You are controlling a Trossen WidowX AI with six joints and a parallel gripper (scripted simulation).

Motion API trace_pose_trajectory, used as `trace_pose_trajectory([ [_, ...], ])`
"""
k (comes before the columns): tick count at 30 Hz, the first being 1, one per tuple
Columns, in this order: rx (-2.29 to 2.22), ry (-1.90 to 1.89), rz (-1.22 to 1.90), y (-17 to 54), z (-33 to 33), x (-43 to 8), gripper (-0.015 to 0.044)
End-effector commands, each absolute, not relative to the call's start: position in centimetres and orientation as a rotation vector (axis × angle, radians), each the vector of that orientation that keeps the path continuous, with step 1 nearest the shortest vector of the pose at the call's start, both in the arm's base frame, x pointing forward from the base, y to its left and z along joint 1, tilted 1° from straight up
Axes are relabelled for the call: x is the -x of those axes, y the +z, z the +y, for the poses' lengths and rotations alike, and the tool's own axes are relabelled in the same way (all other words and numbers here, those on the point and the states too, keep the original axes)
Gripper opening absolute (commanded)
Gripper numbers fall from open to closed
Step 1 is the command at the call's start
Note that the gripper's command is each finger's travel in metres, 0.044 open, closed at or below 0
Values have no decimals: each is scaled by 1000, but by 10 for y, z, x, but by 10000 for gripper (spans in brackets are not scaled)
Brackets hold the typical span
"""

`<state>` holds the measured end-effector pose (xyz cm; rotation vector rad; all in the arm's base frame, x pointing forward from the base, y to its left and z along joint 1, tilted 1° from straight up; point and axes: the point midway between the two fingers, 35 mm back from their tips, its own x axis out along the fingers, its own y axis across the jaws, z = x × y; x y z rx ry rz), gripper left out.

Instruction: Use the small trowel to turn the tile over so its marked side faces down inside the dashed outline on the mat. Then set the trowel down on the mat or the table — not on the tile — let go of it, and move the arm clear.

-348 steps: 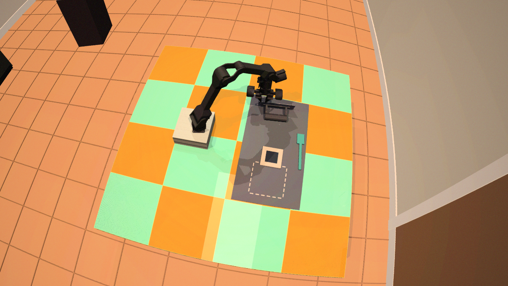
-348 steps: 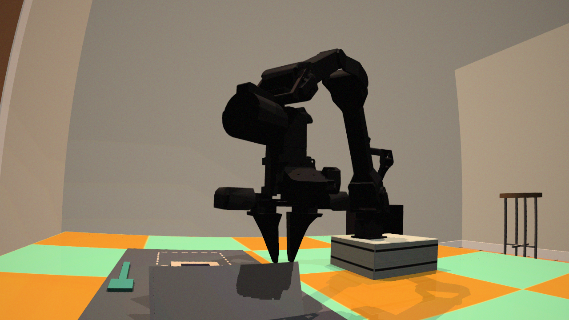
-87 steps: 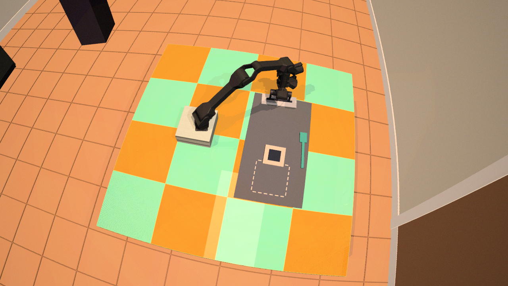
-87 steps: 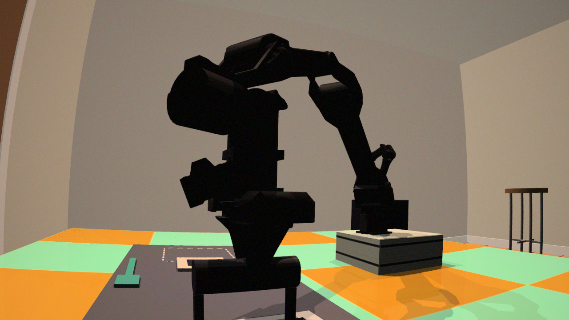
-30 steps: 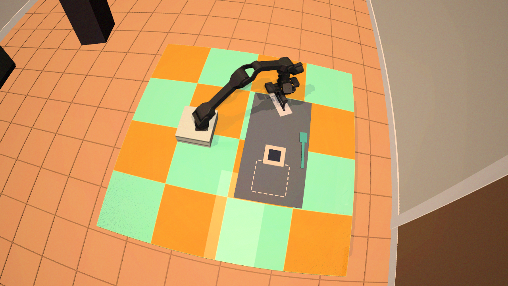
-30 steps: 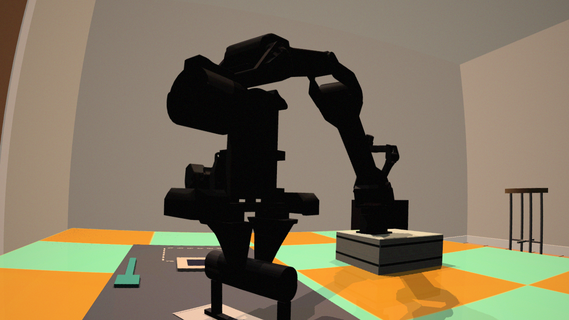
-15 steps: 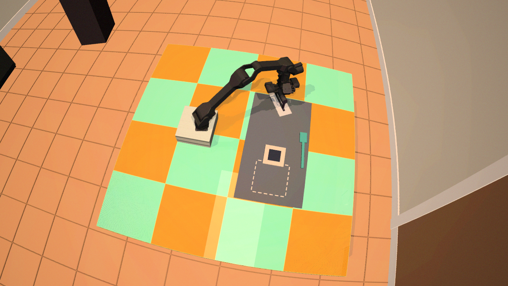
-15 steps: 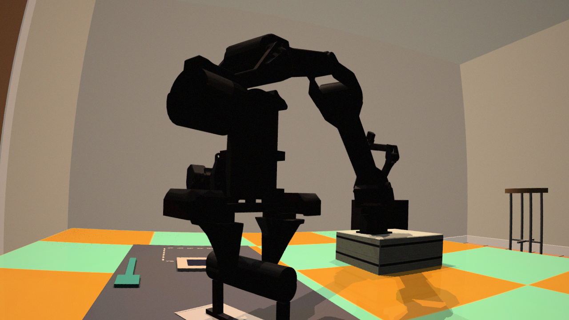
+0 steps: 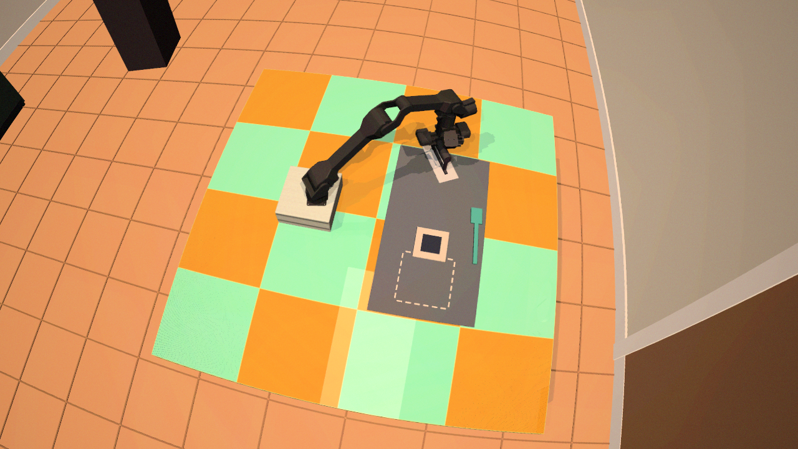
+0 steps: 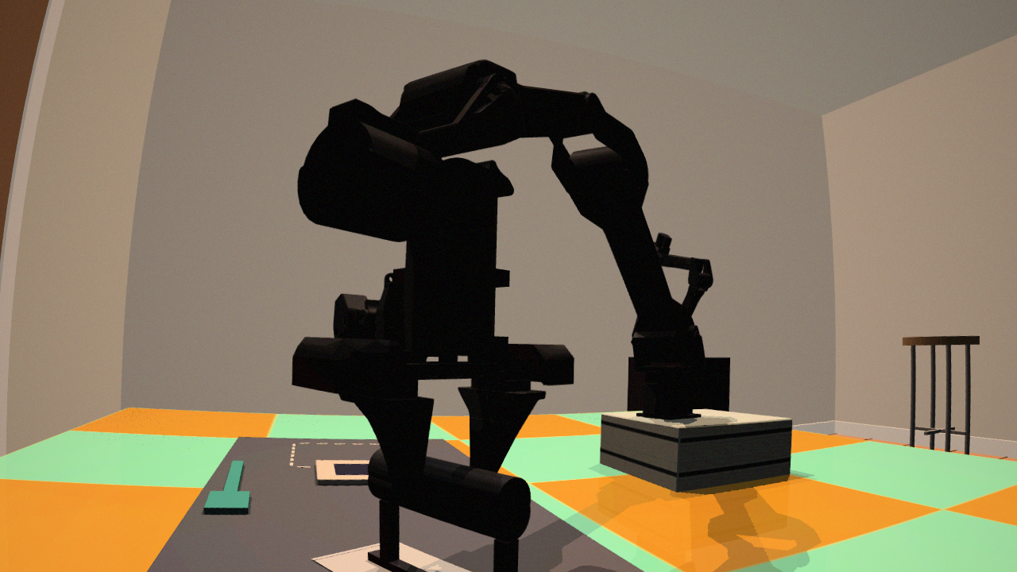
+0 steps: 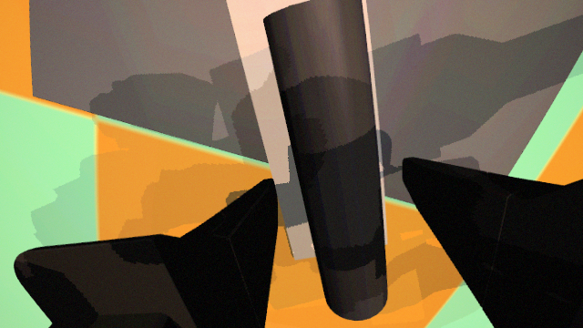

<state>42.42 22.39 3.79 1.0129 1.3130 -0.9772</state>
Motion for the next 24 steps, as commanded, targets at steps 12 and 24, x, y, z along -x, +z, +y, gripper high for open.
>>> trace_pose_trajectory([
  [12, -1016, -981, 1310, 81, 222, -422, 270],
  [24, -979, -945, 1327, 73, 221, -425, 270],
])
